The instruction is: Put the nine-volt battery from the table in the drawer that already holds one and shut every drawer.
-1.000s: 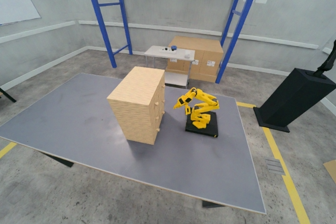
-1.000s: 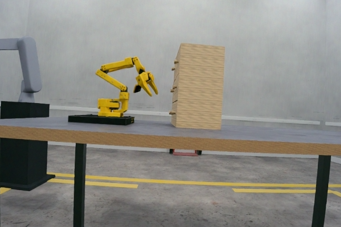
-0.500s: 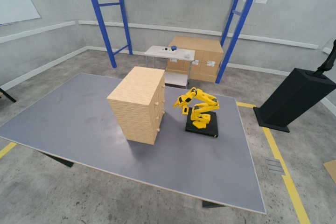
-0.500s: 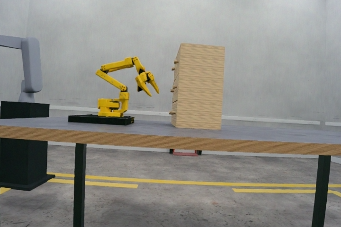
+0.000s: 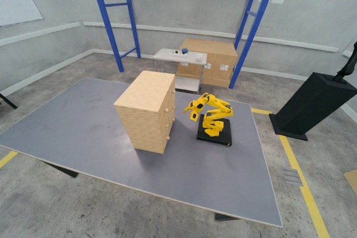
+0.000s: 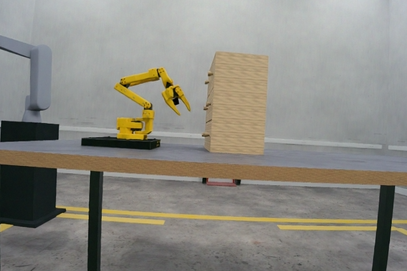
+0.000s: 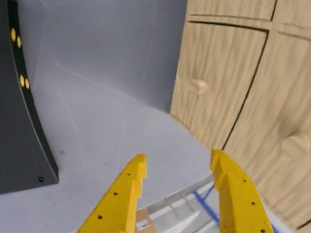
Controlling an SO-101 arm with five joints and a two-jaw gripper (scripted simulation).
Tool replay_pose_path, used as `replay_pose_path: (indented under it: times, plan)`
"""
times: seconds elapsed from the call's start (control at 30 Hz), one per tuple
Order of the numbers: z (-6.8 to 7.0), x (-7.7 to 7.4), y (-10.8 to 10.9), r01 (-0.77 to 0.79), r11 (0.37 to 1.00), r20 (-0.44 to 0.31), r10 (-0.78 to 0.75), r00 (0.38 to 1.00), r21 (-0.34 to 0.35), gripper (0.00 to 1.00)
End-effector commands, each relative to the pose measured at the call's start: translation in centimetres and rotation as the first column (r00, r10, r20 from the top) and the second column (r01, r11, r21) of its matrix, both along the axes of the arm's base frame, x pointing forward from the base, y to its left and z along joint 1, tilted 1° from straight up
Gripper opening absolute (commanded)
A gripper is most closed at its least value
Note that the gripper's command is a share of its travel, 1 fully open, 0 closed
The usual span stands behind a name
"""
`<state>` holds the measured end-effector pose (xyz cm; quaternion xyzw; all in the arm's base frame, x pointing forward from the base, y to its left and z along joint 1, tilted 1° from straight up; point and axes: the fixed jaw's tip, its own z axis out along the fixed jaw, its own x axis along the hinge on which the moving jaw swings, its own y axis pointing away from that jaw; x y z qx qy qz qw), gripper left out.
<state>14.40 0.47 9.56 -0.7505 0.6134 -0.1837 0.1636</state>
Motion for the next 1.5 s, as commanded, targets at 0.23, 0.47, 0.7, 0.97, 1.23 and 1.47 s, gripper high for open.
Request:
replay_pose_path:
  times: [0.23, 0.47, 0.7, 0.97, 1.23, 1.47]
  plan:
    - [0.28, 0.03, -0.06, 0.207, 0.972, -0.001, -0.208, 0.978, 0.108, 0.21]
    - [0.29, 0.05, -0.01, 0.354, 0.917, -0.026, -0.355, 0.934, 0.187, 0.21]
    - [0.31, 0.07, 0.02, 0.452, 0.859, -0.052, -0.454, 0.89, 0.239, 0.21]
    - [0.34, 0.13, 0.06, 0.595, 0.74, -0.103, -0.596, 0.796, 0.315, 0.21]
    - [0.37, 0.19, 0.09, 0.686, 0.63, -0.15, -0.687, 0.711, 0.364, 0.21]
    - [0.42, 0.27, 0.1, 0.772, 0.484, -0.211, -0.774, 0.597, 0.411, 0.21]
